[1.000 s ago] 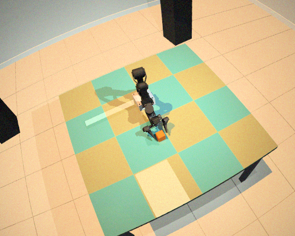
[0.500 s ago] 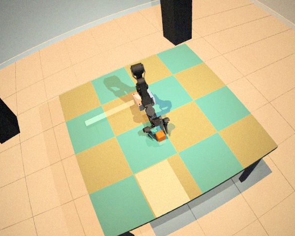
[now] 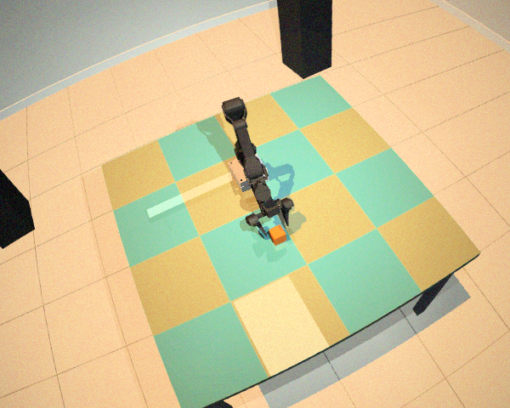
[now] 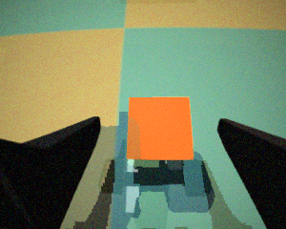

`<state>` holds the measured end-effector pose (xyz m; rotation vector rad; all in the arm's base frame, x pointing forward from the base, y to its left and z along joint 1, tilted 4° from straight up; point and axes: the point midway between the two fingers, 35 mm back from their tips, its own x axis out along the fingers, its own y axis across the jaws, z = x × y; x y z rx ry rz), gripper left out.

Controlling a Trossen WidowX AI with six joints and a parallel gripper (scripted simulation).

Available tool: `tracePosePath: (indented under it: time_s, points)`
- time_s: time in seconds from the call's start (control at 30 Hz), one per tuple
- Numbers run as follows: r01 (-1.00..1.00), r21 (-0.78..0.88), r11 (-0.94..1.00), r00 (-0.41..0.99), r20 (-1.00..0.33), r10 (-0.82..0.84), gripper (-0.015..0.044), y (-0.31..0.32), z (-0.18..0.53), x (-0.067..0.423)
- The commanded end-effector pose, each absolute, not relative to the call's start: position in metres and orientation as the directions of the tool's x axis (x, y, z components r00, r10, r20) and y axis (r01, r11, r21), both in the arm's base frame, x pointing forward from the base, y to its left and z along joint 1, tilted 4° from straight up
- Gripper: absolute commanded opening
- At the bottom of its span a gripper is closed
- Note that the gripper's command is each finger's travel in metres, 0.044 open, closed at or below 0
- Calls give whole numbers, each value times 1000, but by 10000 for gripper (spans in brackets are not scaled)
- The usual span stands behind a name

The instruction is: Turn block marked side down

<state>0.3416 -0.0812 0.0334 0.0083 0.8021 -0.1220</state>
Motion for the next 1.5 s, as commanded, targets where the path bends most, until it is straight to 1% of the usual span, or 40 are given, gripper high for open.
tracePosePath:
  time_s: [0.0, 0.33, 0.4, 0.7, 0.9, 0.97, 1.2, 1.33, 1.47]
  points:
    - [106, -61, 992, 577, -809, -111, 440, -76, 75, 322]
    - [106, -61, 992, 577, -809, -111, 440, -76, 75, 322]
    - [107, -60, 992, 558, -822, -110, 440, -76, 75, 324]
    - [115, -58, 992, 291, -953, -90, 440, -79, 89, 348]
    - [110, -58, 992, 100, -993, -69, 440, -78, 101, 359]
    - [108, -58, 992, 58, -996, -65, 440, -78, 103, 360]
    - [108, -58, 992, 52, -997, -64, 440, -78, 103, 360]
    - [108, -59, 992, 52, -997, -64, 440, -80, 71, 362]
    - [108, -59, 992, 52, -997, -64, 440, -80, 69, 362]
